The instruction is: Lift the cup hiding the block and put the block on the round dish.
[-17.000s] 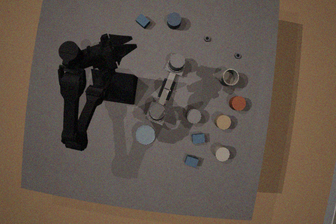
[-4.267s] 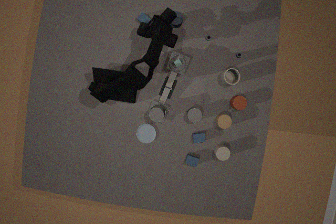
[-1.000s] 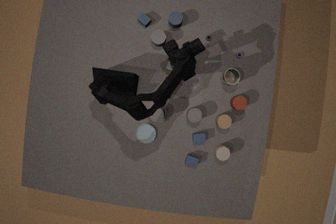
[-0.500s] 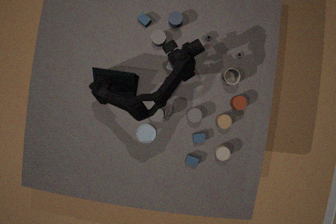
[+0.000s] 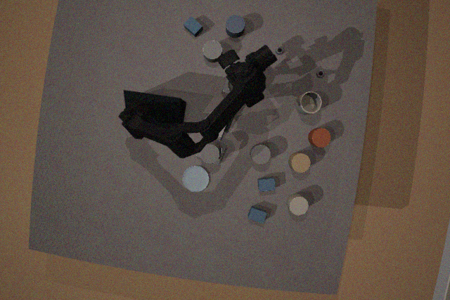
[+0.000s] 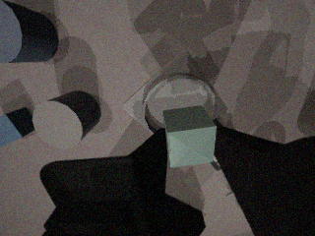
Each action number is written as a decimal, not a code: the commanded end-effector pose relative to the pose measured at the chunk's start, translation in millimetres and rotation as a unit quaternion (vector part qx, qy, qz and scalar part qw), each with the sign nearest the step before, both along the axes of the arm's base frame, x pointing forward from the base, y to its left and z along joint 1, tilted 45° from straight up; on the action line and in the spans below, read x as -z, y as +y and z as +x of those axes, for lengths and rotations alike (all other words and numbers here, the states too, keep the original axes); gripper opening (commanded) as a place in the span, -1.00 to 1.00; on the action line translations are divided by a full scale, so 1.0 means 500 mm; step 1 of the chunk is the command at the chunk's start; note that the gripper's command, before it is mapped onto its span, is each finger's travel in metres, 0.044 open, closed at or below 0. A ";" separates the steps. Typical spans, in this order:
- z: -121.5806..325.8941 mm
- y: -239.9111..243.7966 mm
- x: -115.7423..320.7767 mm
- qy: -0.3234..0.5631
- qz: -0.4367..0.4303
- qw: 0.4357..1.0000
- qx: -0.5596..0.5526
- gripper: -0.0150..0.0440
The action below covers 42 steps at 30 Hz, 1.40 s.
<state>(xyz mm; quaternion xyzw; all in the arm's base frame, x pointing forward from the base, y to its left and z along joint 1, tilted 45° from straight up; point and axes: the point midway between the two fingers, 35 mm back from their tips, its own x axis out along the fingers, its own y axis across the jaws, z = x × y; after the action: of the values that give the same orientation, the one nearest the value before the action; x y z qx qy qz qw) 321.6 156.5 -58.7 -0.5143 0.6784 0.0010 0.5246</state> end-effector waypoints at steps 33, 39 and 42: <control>0.049 -0.310 -0.284 0.004 0.052 0.999 -0.006 -0.49; 0.022 -0.396 -0.327 0.000 0.049 0.999 -0.008 -0.49; 0.003 -0.437 -0.347 -0.002 0.044 0.999 -0.008 -0.49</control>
<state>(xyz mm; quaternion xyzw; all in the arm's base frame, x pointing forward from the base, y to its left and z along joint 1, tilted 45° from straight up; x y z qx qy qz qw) 333.1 -42.0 105.2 -0.4916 0.6734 0.0371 0.5509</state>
